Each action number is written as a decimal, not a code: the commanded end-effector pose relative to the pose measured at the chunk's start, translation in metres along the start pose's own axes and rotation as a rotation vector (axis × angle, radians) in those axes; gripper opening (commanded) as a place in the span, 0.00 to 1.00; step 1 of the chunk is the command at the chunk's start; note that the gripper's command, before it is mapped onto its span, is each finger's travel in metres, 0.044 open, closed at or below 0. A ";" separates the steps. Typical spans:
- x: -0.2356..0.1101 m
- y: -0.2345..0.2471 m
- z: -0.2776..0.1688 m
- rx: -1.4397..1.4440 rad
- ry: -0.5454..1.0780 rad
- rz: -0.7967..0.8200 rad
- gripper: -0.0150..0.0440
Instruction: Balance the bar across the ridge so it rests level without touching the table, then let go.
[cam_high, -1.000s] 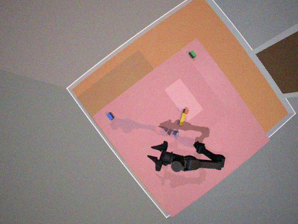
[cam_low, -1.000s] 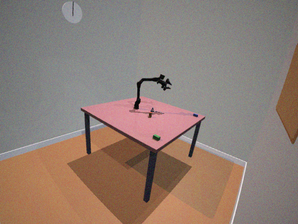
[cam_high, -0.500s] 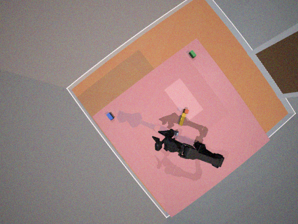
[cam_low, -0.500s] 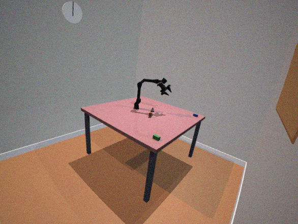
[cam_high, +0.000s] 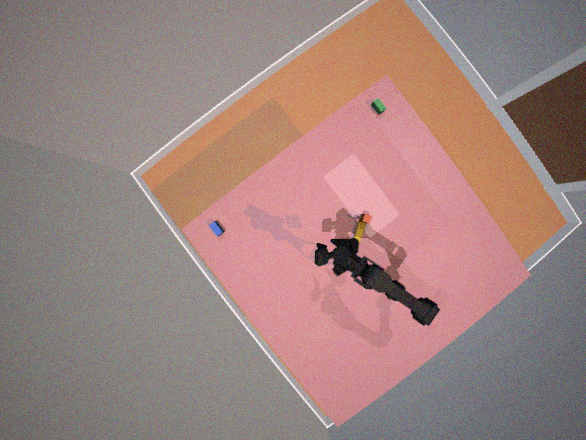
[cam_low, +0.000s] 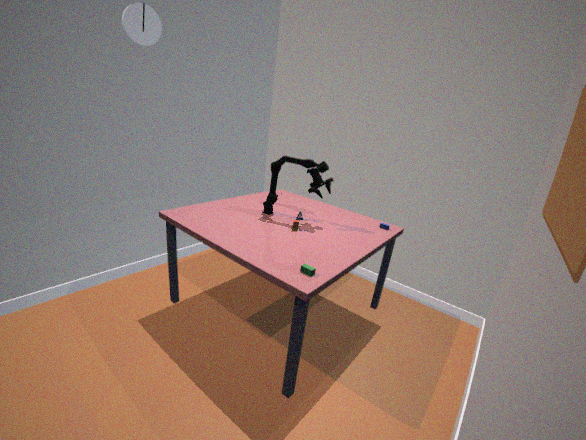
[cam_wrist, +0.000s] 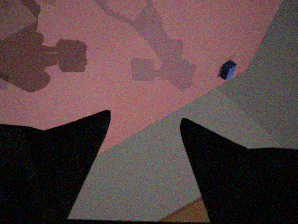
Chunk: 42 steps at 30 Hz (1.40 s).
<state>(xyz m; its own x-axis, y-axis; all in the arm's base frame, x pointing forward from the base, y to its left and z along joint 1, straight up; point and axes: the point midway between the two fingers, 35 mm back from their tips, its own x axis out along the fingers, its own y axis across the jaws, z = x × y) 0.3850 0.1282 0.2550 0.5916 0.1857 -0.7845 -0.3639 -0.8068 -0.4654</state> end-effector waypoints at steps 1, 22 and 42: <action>0.007 0.030 -0.005 0.040 -0.035 0.085 0.79; 0.003 0.171 -0.011 0.311 -0.227 0.471 0.79; 0.036 0.231 0.012 0.408 -0.303 0.570 0.79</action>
<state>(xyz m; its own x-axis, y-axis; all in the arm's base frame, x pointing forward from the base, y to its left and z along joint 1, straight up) 0.3139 -0.0453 0.1366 0.0411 -0.0102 -0.9991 -0.8278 -0.5603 -0.0283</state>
